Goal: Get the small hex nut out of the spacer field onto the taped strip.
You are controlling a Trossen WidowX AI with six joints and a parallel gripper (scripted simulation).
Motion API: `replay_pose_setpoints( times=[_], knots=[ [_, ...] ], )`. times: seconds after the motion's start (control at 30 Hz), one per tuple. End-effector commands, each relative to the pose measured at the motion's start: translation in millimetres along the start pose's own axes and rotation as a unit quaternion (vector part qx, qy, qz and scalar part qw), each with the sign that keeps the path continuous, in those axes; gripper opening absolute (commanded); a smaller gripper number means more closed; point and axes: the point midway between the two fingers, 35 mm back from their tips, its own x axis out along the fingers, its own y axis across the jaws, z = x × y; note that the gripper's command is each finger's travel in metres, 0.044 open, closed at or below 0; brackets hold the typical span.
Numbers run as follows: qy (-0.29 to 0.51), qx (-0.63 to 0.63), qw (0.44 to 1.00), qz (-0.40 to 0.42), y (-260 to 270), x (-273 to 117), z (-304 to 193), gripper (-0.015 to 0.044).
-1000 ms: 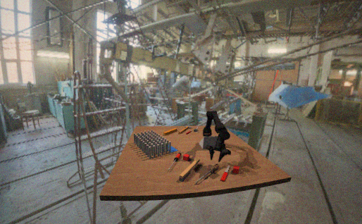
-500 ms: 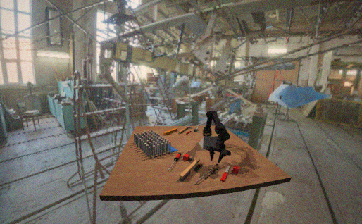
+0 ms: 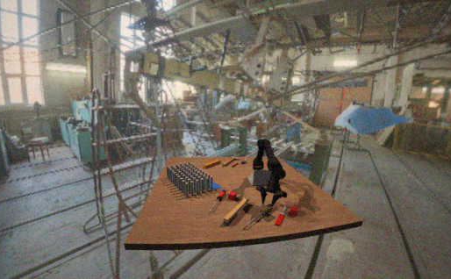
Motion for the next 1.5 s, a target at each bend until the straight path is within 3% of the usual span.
replay_pose_setpoints(
  times=[0.0,0.7,0.8,1.1,1.27,1.47],
  knots=[
    [0.001,-0.002,1.000,0.003,2,7,5,0.0280],
    [0.001,-0.003,1.000,0.003,8,31,24,0.0280],
    [0.001,-0.003,1.000,0.003,8,31,24,0.0201],
    [0.001,-0.003,1.000,0.003,8,31,24,0.0141],
    [0.001,-0.002,1.000,0.003,2,18,11,0.0010],
    [0.000,-0.002,1.000,0.002,-7,-7,-11,0.0000]
  ],
)
